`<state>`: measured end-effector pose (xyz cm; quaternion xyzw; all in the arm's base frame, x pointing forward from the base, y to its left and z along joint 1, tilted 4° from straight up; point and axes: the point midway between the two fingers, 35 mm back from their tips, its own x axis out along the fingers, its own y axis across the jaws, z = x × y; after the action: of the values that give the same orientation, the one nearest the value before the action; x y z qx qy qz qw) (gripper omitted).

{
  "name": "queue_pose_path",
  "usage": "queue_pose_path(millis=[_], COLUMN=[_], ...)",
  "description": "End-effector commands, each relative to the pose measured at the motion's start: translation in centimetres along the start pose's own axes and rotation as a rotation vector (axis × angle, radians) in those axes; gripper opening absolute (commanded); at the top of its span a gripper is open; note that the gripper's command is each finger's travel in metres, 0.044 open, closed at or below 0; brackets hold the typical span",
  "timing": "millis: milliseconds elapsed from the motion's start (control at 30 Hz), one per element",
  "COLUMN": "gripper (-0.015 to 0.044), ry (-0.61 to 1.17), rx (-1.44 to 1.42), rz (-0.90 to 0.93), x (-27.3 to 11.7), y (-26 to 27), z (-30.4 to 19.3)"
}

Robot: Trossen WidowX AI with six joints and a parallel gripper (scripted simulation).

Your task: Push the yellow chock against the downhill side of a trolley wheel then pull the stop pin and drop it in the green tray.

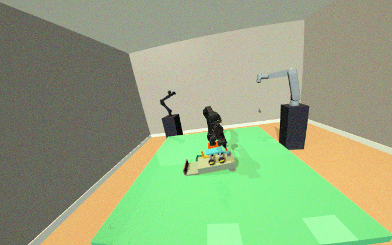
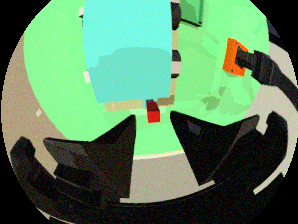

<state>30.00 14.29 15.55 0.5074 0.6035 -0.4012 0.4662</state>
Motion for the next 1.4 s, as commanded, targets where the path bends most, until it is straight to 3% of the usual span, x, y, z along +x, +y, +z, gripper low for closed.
queue_pose_path(millis=[0,833,1000,1367], gripper=[0.0190,0.0190,0.0059,0.0000], ry=[0.003,0.004,0.001,0.002], rx=[0.004,0.004,0.000,0.001], rz=[-0.001,-0.001,0.000,0.000], x=[0.5,3.9,3.6,3.5], y=[0.0,-0.1,0.0,0.0], z=[0.0,-0.1,0.0,0.0])
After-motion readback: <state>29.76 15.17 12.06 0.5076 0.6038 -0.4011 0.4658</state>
